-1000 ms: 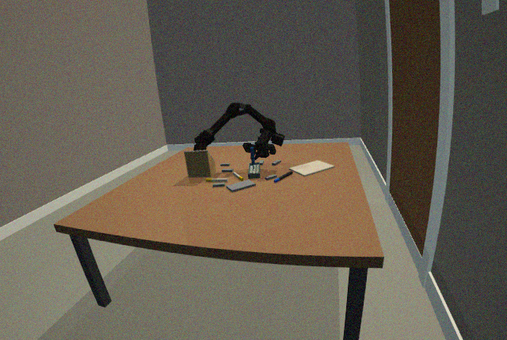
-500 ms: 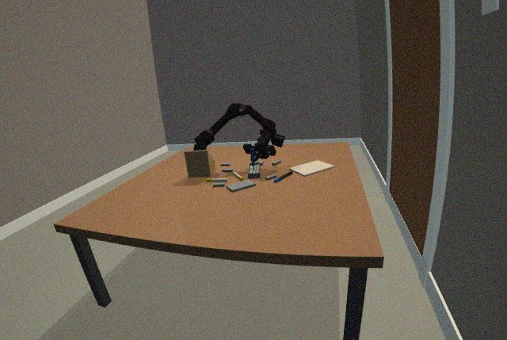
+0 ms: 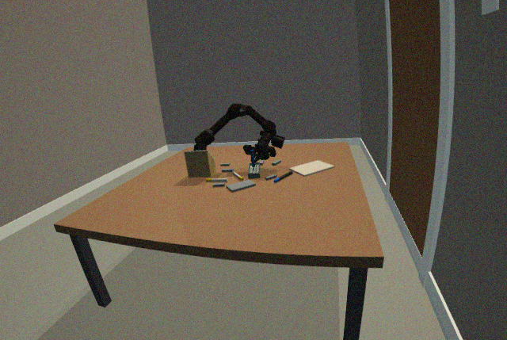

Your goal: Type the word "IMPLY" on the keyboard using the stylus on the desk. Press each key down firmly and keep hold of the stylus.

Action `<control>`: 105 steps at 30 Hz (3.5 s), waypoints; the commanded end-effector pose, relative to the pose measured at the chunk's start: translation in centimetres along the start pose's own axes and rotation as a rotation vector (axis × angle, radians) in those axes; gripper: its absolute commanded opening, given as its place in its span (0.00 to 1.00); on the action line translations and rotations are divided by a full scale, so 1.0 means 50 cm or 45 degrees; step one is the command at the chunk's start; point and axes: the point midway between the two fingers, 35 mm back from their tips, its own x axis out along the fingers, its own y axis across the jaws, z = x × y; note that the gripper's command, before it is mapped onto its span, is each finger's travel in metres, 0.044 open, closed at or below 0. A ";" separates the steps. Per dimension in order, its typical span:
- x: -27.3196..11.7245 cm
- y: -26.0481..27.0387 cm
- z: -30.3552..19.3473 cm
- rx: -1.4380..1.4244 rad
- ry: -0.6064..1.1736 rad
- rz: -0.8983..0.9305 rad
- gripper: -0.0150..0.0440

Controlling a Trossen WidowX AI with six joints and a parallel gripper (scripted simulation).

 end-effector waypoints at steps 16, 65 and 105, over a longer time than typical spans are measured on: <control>0.003 0.000 0.006 0.007 -0.004 0.001 0.39; -0.171 0.106 0.062 0.006 -0.006 0.001 0.25; -0.154 0.102 0.093 0.006 -0.007 0.001 0.39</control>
